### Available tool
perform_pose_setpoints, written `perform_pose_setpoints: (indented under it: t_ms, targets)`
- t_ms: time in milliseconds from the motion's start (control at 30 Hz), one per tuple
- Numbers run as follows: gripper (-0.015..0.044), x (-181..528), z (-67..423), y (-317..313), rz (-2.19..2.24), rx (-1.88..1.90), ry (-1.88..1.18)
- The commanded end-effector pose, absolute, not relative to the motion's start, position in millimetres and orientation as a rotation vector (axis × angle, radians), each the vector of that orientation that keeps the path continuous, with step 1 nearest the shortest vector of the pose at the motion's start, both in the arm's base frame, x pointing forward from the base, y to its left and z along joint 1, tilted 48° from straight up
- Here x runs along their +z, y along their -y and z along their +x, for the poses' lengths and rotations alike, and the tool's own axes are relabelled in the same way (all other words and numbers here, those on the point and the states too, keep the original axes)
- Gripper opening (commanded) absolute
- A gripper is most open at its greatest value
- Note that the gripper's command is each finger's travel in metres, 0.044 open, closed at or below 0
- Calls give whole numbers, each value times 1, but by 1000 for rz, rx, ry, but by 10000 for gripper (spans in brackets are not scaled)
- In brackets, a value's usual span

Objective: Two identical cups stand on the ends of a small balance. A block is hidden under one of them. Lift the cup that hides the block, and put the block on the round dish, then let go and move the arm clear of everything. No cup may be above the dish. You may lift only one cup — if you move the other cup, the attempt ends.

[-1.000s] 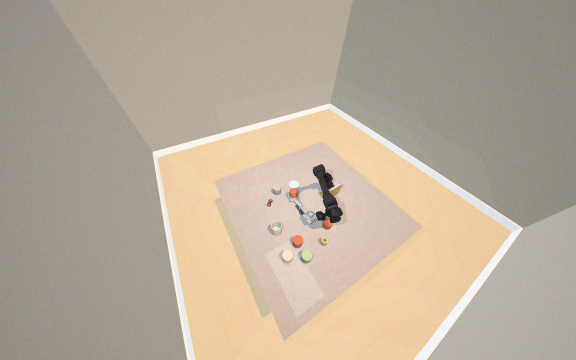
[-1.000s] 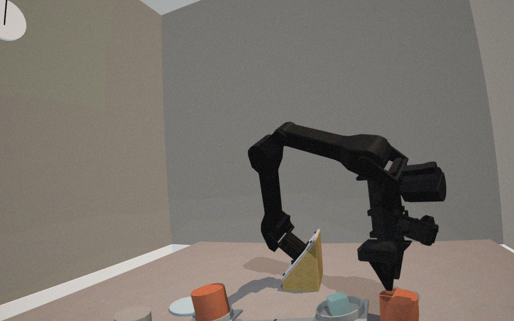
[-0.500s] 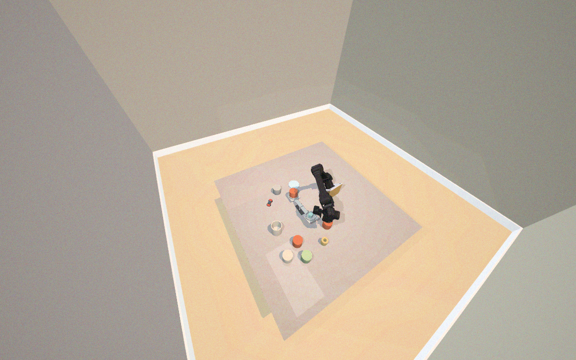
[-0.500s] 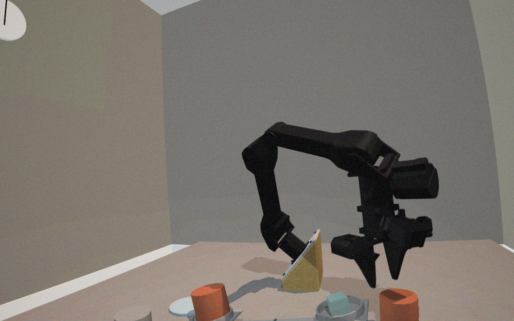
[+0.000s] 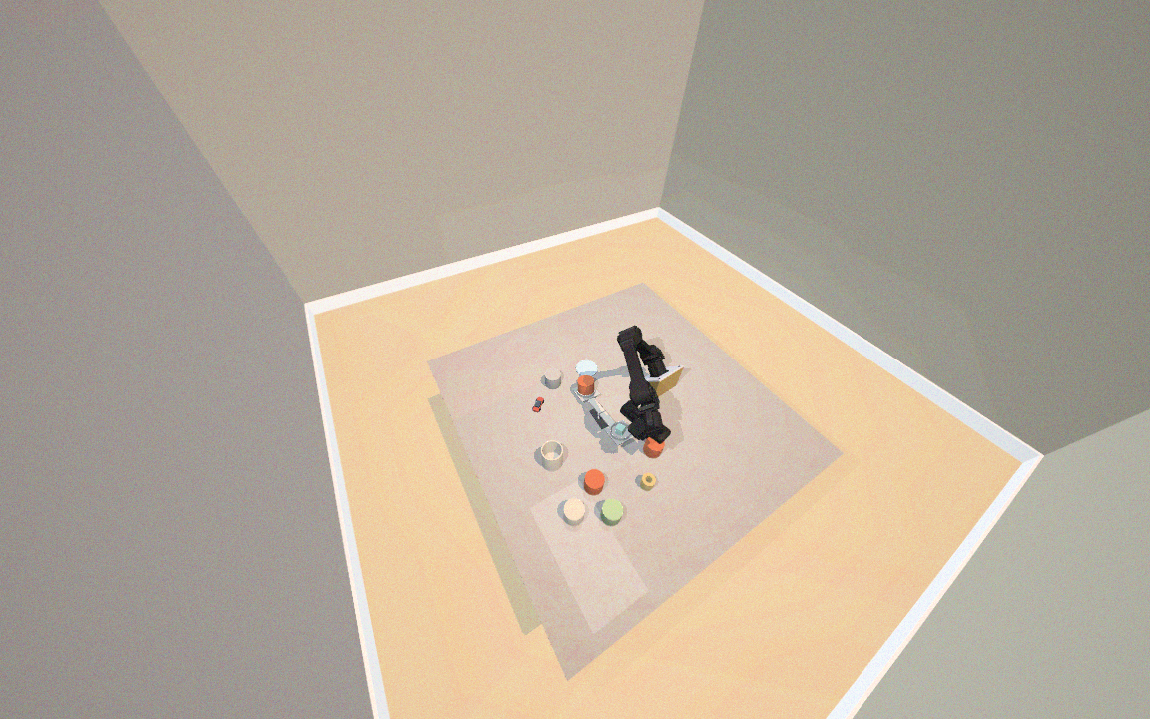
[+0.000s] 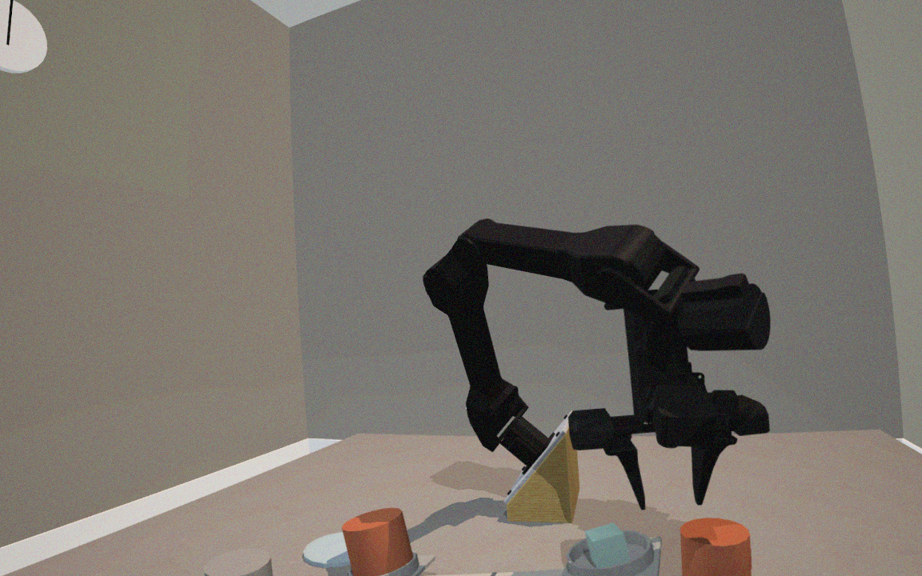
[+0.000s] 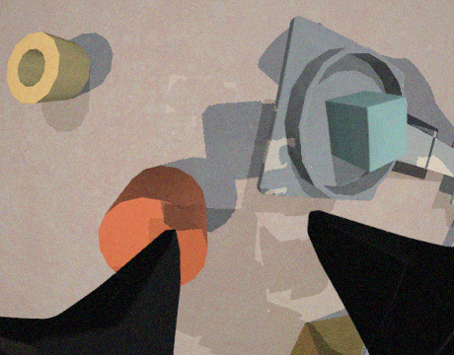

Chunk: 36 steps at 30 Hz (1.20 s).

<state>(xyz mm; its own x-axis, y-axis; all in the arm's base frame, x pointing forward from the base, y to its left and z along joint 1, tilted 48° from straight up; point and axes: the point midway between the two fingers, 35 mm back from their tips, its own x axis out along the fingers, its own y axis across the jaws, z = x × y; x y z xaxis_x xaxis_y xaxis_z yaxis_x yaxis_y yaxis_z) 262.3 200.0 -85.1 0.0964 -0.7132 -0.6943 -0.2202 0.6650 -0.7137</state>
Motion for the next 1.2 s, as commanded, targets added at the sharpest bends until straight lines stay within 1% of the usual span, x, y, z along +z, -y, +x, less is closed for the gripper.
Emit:
perform_pose_setpoints:
  t_ms: [0,567,1167]
  targets:
    - [260,-78,269,-200,-727,-516,-1418]
    - [260,-53,288,-192,-257,-889,-1170]
    - [260,-25,306,-180,244,-1209,-830]
